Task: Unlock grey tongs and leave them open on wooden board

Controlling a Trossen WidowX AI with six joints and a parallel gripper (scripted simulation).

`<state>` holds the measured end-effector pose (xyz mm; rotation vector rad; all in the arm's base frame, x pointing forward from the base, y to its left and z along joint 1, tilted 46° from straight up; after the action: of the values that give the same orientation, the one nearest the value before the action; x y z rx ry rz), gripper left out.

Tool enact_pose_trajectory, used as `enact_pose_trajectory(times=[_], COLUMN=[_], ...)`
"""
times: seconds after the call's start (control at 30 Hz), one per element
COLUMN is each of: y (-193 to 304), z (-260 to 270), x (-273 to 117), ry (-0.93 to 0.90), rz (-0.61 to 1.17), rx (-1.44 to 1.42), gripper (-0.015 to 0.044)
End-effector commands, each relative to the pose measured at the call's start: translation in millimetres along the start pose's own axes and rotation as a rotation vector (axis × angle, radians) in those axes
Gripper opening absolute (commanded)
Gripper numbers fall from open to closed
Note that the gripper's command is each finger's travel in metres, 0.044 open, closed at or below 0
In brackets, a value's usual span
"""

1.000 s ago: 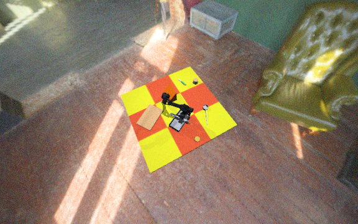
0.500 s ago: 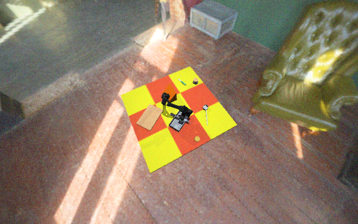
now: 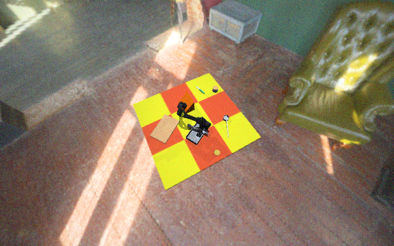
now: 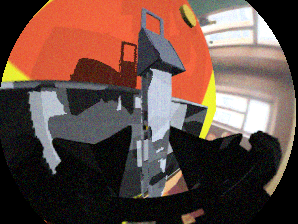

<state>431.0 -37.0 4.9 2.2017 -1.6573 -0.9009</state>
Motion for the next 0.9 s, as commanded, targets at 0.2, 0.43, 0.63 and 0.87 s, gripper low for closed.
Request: enact_pose_trajectory(times=[0.2, 0.43, 0.63, 0.87], y=[-0.9, -0.9, -1.4, 2.1], z=[0.0, 0.0, -2.5, -31.1], x=[-1.4, -1.4, -5.8, -56.9], ry=[0.001, 0.001, 0.0, -0.001], rz=[-0.003, -0.003, -0.004, -0.002], rx=[0.003, 0.003, 0.003, 0.0], gripper=[0.0056, -0.001, -0.015, -0.015])
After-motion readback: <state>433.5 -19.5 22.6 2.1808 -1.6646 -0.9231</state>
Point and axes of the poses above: the point midway between the two fingers, 35 mm back from their tips, its own x axis out along the fingers, its own z axis across the jaws, y = z × x, the point moved 3 cm from there along -x, back along the fingers, and after that the axes turned 9 degrees about -x, right-handed, at the moved point
